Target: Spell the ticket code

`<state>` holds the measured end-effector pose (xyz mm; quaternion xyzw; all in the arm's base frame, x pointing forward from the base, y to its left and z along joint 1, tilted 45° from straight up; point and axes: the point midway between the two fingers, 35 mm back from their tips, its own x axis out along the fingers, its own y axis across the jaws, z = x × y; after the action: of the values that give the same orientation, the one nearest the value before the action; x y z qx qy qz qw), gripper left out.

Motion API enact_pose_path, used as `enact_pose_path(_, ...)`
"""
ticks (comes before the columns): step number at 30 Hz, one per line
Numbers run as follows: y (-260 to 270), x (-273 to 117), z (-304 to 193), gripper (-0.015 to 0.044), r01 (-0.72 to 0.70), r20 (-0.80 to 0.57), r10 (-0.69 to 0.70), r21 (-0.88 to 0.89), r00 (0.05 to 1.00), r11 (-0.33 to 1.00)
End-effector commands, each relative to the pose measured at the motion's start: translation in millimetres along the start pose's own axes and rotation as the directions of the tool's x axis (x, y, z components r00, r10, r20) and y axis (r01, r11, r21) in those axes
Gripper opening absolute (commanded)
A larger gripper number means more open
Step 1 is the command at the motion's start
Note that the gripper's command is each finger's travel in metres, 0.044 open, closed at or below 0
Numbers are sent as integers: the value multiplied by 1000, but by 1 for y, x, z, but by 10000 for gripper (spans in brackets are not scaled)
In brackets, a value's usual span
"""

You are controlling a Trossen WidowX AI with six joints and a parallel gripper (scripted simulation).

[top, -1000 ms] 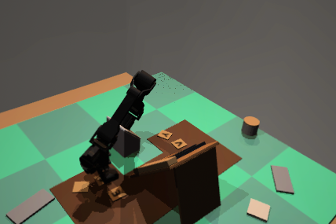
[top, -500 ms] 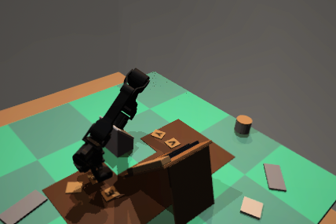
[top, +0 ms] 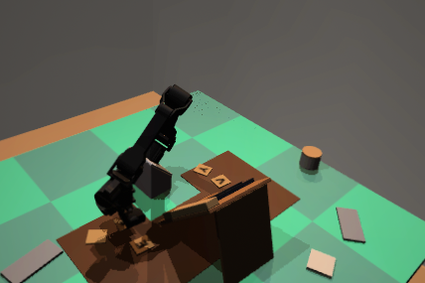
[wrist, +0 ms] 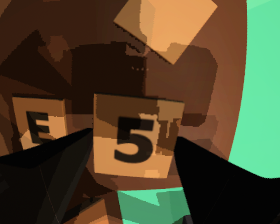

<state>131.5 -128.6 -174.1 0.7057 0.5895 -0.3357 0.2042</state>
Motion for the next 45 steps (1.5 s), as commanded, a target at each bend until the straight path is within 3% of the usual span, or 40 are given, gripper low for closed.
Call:
enact_pose_path(1,0,-3,1,0,3,3,-3,-6,1000,1000)
enact_pose_path(7,7,-10,1,0,-8,35,8,-24,999,1000)
enact_pose_path(21,55,-68,-8,0,-48,254,97,-192,962,980)
enact_pose_path(45,126,-164,-78,0,-64,494,348,-505,796,861)
